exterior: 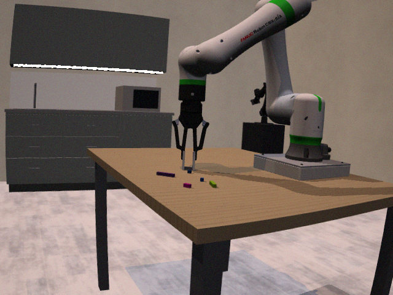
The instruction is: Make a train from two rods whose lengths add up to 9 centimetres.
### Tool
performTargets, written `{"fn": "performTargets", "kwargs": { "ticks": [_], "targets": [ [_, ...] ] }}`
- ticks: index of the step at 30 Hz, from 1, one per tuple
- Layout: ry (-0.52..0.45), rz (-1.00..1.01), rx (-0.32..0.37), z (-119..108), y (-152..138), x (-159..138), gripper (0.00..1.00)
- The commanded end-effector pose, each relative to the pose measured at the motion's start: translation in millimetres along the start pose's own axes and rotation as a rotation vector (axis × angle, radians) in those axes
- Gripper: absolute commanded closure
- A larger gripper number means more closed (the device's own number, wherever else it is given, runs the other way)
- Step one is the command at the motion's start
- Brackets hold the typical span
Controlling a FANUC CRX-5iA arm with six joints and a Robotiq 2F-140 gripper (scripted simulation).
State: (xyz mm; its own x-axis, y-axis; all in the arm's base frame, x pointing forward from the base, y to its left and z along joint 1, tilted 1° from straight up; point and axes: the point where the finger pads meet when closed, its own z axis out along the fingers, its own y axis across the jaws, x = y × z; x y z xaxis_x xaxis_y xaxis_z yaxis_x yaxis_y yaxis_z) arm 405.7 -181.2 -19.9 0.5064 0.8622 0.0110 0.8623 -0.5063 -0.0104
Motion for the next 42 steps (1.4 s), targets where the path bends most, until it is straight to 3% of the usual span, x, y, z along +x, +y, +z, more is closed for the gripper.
{"fn": "performTargets", "kwargs": {
  "ticks": [1,32,42],
  "targets": [
    [0.0,0.0,0.0,-0.2,0.2,0.0,0.84],
    [0.0,0.0,0.0,-0.2,0.2,0.0,0.84],
    [0.0,0.0,0.0,-0.2,0.2,0.0,0.77]
  ]
}}
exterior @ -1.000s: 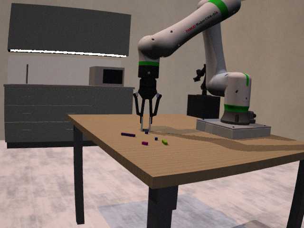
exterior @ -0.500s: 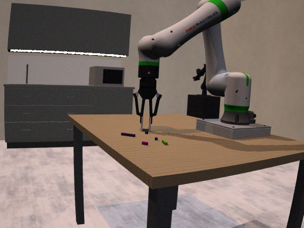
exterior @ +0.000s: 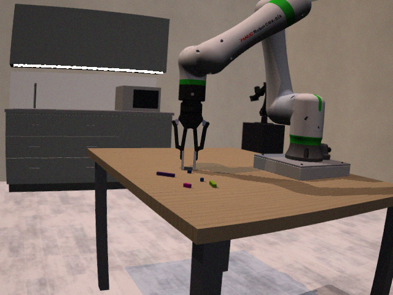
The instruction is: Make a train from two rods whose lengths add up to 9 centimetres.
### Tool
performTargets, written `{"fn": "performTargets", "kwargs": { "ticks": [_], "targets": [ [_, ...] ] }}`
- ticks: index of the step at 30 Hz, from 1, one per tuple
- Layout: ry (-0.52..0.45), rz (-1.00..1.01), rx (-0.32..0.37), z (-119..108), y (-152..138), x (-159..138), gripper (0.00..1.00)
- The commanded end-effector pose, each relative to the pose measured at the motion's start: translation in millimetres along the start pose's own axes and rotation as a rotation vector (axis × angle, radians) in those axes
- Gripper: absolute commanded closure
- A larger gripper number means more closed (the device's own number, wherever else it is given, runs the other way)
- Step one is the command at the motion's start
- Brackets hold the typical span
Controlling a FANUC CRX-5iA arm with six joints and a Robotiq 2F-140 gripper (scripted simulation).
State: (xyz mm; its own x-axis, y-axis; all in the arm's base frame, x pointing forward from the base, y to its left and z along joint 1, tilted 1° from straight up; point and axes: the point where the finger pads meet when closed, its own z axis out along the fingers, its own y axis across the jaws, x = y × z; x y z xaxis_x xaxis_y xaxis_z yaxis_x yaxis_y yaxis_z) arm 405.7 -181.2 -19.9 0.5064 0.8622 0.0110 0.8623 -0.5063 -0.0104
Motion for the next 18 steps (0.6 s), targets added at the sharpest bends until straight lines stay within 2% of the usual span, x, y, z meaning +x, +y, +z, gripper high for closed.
{"fn": "performTargets", "kwargs": {
  "ticks": [1,5,18],
  "targets": [
    [0.0,0.0,0.0,-0.2,0.2,0.0,0.77],
    [0.0,0.0,0.0,-0.2,0.2,0.0,0.72],
    [0.0,0.0,0.0,-0.9,0.2,0.0,0.72]
  ]
}}
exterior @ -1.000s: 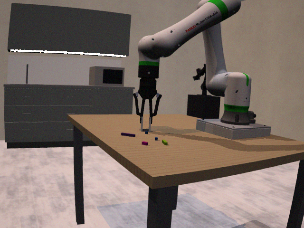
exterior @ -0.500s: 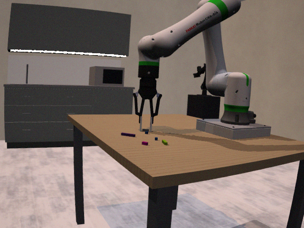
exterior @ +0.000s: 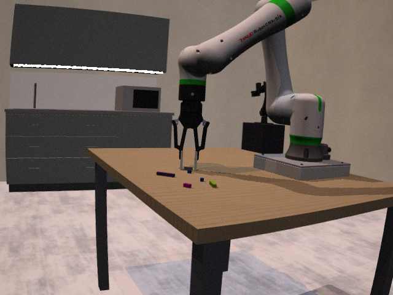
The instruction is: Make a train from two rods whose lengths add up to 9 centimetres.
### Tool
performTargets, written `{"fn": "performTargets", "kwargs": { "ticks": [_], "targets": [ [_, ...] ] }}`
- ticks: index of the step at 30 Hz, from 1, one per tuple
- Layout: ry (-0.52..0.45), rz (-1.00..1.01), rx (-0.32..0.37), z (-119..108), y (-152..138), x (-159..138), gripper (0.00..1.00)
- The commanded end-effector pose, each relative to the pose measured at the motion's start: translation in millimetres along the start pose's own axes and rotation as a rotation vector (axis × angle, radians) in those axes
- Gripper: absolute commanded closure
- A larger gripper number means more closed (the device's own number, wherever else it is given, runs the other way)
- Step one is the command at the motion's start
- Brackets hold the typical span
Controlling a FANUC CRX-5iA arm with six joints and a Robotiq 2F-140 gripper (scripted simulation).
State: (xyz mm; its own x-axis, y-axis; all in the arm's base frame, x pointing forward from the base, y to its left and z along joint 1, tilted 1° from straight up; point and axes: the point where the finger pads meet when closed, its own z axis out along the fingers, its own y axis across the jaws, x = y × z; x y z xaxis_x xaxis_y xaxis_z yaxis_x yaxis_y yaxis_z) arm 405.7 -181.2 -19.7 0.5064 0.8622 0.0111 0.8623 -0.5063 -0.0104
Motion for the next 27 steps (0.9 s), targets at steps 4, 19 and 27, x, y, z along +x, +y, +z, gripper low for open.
{"fn": "performTargets", "kwargs": {
  "ticks": [4,19,27],
  "targets": [
    [0.0,0.0,0.0,-8,0,0,0.72],
    [0.0,0.0,0.0,-71,0,0,0.72],
    [0.0,0.0,0.0,-88,0,0,0.72]
  ]
}}
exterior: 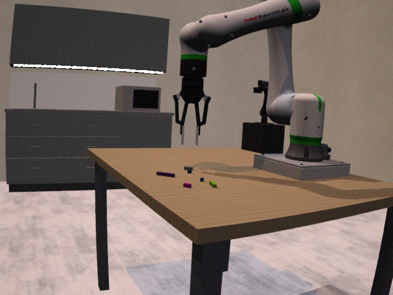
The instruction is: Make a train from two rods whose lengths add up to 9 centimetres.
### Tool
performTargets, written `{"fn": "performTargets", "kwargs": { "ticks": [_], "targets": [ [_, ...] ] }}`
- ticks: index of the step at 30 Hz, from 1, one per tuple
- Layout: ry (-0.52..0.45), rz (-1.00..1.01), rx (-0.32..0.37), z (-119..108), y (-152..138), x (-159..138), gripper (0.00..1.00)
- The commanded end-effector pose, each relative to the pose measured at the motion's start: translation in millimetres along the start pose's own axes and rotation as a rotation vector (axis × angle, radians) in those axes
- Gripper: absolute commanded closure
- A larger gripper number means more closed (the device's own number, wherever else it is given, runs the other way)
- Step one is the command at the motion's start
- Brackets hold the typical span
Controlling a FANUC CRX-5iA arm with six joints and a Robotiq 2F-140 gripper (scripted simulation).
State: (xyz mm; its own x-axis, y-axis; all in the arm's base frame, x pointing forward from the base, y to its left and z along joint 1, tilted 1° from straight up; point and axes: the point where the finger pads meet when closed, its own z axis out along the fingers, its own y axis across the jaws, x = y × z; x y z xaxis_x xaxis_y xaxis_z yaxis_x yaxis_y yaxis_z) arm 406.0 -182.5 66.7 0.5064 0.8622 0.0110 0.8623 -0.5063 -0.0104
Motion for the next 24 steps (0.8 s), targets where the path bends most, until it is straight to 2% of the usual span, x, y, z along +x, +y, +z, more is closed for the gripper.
{"fn": "performTargets", "kwargs": {
  "ticks": [1,4,5,24],
  "targets": [
    [0.0,0.0,0.0,-2.8,0.2,0.0,0.72],
    [0.0,0.0,0.0,-3.6,0.2,0.0,0.72],
    [0.0,0.0,0.0,-3.6,0.2,0.0,0.0],
    [0.0,0.0,0.0,-3.6,0.2,0.0,0.0]
  ]
}}
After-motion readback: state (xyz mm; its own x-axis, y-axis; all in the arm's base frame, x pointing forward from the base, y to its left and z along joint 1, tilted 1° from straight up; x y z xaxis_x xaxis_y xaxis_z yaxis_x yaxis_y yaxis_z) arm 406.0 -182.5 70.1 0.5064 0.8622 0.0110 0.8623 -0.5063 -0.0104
